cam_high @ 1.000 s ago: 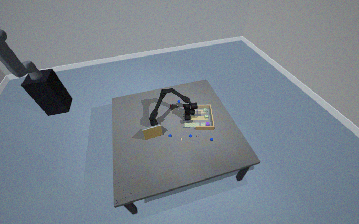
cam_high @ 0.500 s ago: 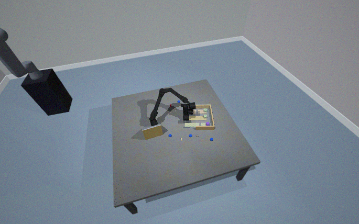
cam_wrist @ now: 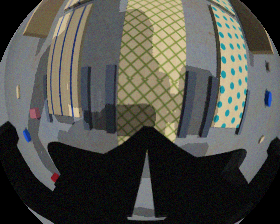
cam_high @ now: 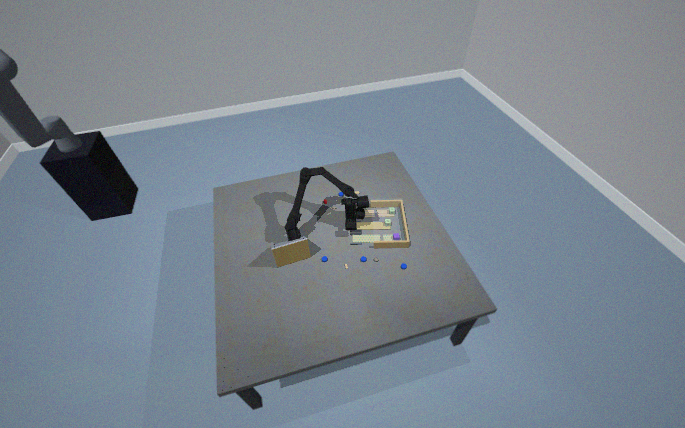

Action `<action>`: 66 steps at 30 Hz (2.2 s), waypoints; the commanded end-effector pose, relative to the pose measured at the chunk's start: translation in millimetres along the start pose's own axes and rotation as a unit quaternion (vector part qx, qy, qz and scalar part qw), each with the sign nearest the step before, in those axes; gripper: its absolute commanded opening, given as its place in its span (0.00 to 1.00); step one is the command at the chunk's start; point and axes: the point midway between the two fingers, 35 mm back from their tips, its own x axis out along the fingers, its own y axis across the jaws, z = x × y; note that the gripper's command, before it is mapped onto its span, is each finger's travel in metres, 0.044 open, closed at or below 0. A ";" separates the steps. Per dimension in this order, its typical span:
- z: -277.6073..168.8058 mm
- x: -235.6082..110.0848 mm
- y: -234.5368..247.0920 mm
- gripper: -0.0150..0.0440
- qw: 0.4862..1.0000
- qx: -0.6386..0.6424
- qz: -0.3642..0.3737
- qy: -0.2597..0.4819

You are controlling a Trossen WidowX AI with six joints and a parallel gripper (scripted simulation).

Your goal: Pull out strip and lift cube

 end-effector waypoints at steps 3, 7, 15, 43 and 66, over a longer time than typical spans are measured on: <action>-16.0 5.5 0.2 0.25 1.000 0.004 -0.002 0.011; -21.8 5.4 0.1 0.25 1.000 0.004 -0.002 0.011; -33.3 5.3 0.1 0.25 1.000 0.005 -0.002 0.011; -75.3 4.6 -0.2 0.25 1.000 0.005 -0.002 0.012; -108.6 3.9 -0.2 0.25 1.000 0.006 -0.002 0.013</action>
